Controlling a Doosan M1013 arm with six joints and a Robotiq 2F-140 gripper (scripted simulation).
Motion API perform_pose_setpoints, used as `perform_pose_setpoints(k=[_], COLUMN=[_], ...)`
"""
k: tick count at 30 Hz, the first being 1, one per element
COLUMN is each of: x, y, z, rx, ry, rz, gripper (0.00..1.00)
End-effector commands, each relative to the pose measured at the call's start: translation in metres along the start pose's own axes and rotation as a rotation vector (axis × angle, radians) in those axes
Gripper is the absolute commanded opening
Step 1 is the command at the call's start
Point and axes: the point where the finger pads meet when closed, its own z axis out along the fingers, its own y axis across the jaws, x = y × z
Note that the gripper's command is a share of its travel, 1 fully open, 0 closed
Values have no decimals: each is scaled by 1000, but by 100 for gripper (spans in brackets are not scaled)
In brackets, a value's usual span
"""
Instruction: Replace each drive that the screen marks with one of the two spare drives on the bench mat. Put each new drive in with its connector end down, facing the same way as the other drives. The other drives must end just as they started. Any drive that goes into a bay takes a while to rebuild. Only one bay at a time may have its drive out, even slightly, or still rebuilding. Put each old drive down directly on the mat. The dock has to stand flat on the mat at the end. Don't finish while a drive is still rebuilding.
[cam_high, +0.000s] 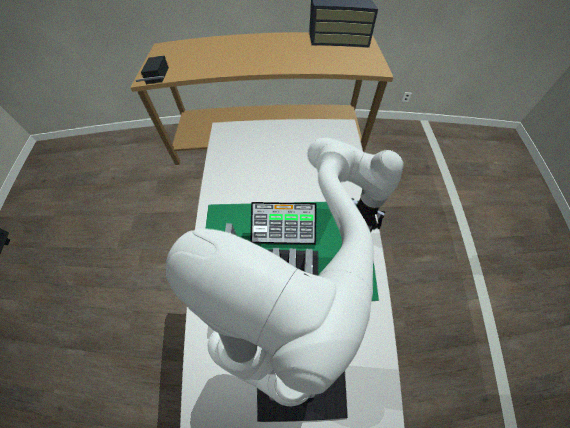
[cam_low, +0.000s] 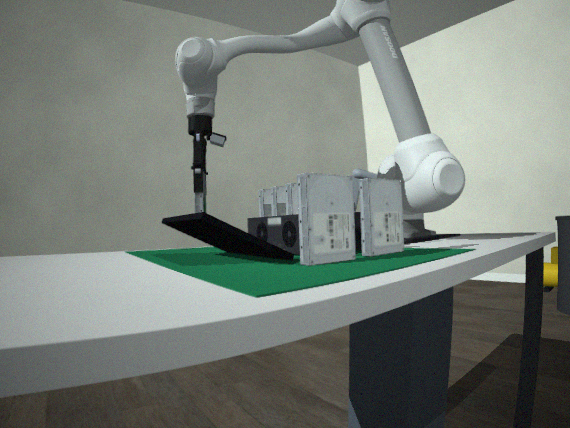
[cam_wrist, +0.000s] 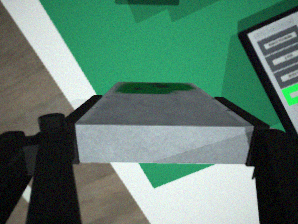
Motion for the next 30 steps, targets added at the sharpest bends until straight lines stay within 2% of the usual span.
perform_pose_setpoints(k=[1,14,30], x=[0,0,0], y=[0,0,0], z=[-9,-55,-89], rx=[0,0,0], ry=[-1,-1,-1], rz=[0,0,0], gripper=[10,10,10])
